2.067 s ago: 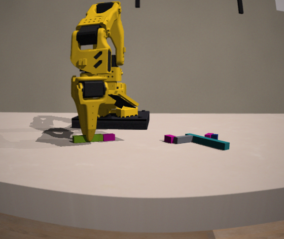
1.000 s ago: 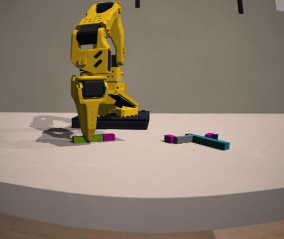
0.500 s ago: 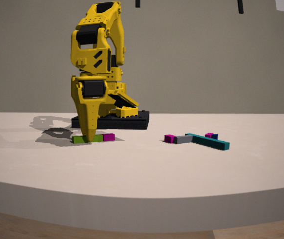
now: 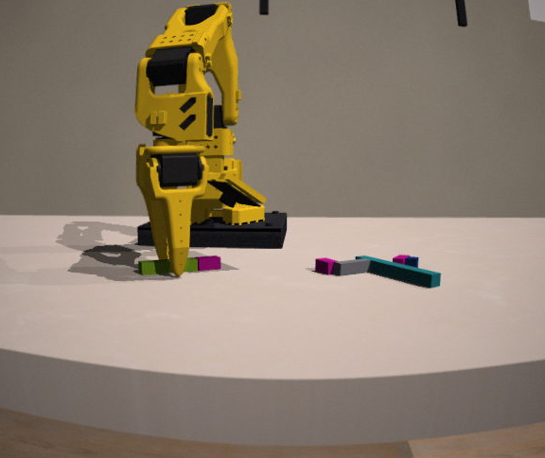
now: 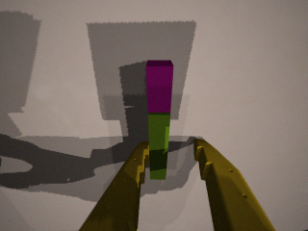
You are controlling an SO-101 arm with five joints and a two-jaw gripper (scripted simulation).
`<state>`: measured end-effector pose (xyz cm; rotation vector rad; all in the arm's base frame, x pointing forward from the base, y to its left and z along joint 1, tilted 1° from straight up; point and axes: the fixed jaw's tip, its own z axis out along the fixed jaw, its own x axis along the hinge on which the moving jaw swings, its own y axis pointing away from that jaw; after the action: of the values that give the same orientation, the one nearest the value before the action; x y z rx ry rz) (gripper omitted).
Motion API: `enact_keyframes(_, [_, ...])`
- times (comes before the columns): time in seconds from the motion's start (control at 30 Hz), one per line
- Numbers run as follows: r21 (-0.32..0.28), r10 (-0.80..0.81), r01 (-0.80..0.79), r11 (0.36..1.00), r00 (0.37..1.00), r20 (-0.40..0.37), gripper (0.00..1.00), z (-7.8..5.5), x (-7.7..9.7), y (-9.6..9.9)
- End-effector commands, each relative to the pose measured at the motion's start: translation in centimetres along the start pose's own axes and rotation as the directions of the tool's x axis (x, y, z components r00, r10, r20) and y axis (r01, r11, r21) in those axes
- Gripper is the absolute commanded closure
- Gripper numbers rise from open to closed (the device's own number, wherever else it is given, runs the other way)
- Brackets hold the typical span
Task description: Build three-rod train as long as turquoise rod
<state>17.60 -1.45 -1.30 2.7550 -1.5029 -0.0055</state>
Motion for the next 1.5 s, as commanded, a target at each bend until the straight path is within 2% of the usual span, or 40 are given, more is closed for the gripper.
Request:
enact_keyframes(0.0, [0.017,0.000,0.001,1.000,1.000,-0.010,0.83,-0.31,0.04,-0.40])
enact_keyframes(0.63, [0.017,0.000,0.001,1.000,1.000,-0.011,0.83,-0.59,0.05,0.39])
enact_keyframes(1.47, [0.017,0.000,0.001,1.000,1.000,-0.011,0.83,-0.63,0.05,0.41])
